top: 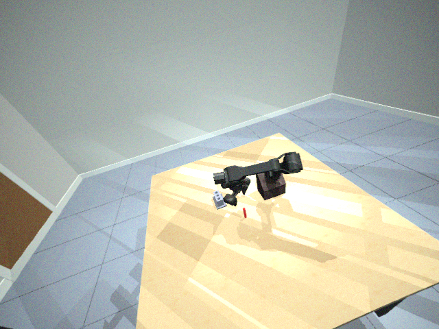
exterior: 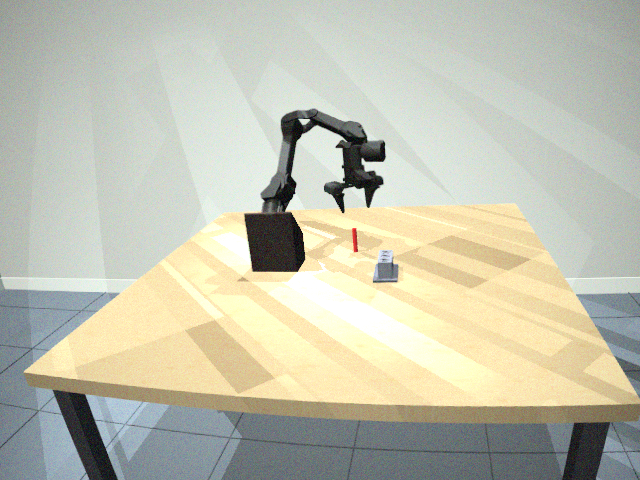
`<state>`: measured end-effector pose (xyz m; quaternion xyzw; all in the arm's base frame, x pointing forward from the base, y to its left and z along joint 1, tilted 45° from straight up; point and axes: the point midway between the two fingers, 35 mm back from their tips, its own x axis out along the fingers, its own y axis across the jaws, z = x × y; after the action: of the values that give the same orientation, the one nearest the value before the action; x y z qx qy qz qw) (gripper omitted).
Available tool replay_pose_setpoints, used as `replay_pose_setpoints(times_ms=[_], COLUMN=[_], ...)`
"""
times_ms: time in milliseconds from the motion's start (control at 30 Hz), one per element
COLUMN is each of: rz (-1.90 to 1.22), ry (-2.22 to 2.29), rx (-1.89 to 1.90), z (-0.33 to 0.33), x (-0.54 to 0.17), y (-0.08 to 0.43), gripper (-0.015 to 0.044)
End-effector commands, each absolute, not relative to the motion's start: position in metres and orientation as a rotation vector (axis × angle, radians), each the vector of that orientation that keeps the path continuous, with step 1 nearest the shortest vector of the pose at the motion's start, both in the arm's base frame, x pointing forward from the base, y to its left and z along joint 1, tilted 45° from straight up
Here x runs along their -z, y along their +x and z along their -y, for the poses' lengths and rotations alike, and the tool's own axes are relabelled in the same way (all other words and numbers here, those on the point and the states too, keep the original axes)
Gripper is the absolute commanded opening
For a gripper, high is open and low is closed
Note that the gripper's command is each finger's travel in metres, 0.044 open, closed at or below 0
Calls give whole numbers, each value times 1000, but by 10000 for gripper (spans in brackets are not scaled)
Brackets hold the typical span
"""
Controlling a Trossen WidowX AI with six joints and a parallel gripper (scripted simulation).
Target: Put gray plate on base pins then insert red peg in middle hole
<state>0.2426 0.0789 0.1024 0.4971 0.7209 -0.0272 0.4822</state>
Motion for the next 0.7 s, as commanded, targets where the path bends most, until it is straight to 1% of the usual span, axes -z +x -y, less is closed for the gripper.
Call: replay_pose_setpoints(times_ms=[0,267,400,667], rz=[-1791,-1791,-1791,-1791], ry=[1363,1363,1363,1364], rx=[230,230,229,228], z=[-87,-88,-109,-120], x=[-106,-107,-88,-77], y=[229,229,228,227], gripper=[440,440,440,440])
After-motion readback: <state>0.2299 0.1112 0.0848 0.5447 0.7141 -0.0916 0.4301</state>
